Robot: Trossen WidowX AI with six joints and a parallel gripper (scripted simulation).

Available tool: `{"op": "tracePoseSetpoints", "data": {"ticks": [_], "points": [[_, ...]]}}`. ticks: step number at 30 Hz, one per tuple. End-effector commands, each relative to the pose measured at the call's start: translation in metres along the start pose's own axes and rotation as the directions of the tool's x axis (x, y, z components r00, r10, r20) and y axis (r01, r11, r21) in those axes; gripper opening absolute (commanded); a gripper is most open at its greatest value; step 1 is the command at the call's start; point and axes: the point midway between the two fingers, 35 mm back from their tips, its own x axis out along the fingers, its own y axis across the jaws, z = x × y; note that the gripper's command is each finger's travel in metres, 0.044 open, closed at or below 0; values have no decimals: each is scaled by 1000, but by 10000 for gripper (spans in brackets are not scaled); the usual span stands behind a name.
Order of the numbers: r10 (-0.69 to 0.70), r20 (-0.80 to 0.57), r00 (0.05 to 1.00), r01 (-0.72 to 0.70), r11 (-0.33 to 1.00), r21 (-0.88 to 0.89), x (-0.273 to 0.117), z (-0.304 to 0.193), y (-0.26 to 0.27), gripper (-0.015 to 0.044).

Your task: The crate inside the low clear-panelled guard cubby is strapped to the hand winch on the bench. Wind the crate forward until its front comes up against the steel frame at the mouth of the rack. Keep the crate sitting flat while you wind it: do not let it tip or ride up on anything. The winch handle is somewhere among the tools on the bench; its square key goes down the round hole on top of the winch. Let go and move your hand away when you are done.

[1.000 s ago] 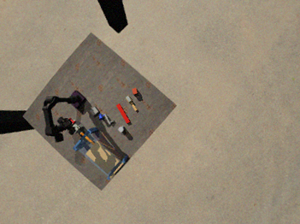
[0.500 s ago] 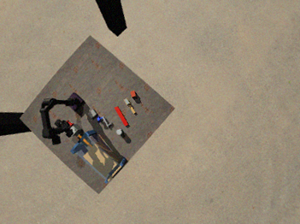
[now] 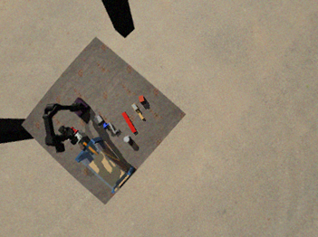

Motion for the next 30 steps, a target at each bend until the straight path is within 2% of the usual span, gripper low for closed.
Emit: {"op": "tracePoseSetpoints", "data": {"ticks": [1, 18, 30], "points": [[-1, 0, 1000, 1, 1000, 2, -1, 0, 0, 0], [-1, 0, 1000, 1, 1000, 2, -1, 0, 0, 0], [-6, 34, 999, 6, 1000, -7, 15, -5, -2, 0]]}}
